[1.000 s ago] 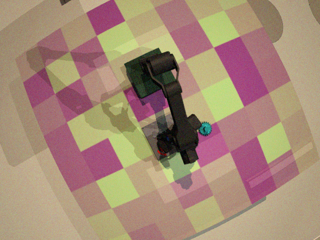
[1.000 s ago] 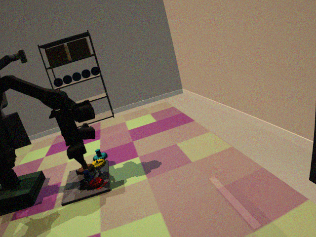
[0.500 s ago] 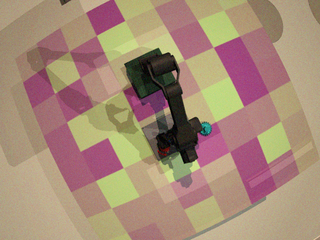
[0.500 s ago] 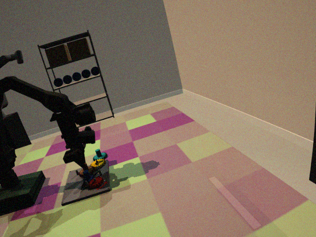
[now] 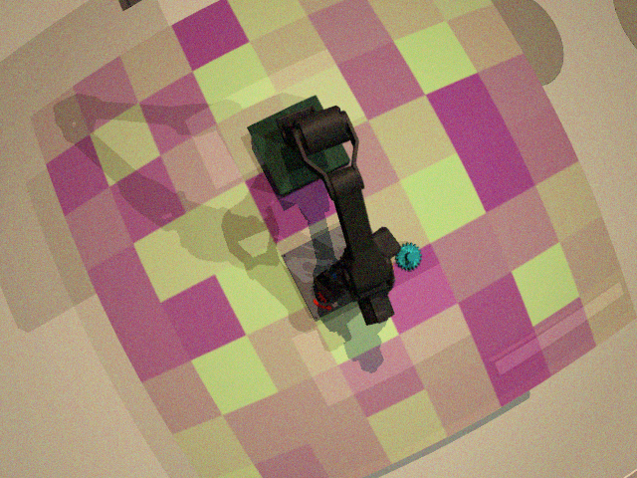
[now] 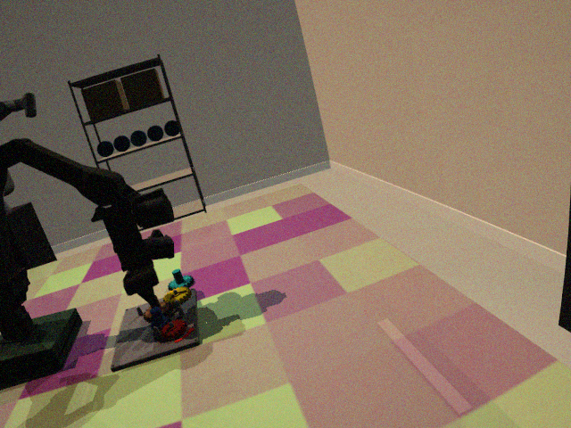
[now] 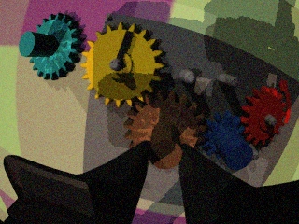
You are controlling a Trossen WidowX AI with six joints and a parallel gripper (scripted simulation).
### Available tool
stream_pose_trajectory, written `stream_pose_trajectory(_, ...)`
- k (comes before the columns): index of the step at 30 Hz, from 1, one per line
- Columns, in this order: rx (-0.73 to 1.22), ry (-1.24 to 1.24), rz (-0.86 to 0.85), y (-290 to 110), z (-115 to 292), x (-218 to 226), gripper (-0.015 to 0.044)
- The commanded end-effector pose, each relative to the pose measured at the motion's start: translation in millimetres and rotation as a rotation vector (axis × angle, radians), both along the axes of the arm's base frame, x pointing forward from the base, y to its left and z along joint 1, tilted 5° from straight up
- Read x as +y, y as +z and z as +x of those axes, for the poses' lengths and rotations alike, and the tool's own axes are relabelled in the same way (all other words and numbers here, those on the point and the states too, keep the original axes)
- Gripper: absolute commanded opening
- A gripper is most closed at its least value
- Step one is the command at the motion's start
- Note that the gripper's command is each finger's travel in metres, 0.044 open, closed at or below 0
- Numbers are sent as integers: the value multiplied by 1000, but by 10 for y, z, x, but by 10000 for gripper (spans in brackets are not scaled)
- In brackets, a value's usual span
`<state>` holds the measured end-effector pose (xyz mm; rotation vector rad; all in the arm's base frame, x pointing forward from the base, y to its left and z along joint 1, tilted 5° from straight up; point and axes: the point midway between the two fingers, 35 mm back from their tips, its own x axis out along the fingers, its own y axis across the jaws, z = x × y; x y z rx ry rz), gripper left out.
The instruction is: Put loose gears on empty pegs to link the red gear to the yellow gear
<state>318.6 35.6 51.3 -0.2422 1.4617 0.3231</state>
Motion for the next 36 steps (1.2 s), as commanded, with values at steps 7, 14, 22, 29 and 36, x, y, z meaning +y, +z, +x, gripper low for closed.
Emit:
stream_pose_trajectory(7, 0, -9, 2, 15, 3, -2, 140)
stream_pose_trajectory(14, 3, -52, 5, 217, 2, -14, 140)
stream_pose_trajectory(22, 5, -55, 3, 445, -25, -30, 166)
stream_pose_trajectory(29, 5, -55, 3, 917, -108, -64, 350)
stream_pose_trajectory(36, 5, -55, 3, 917, -108, -64, 440)
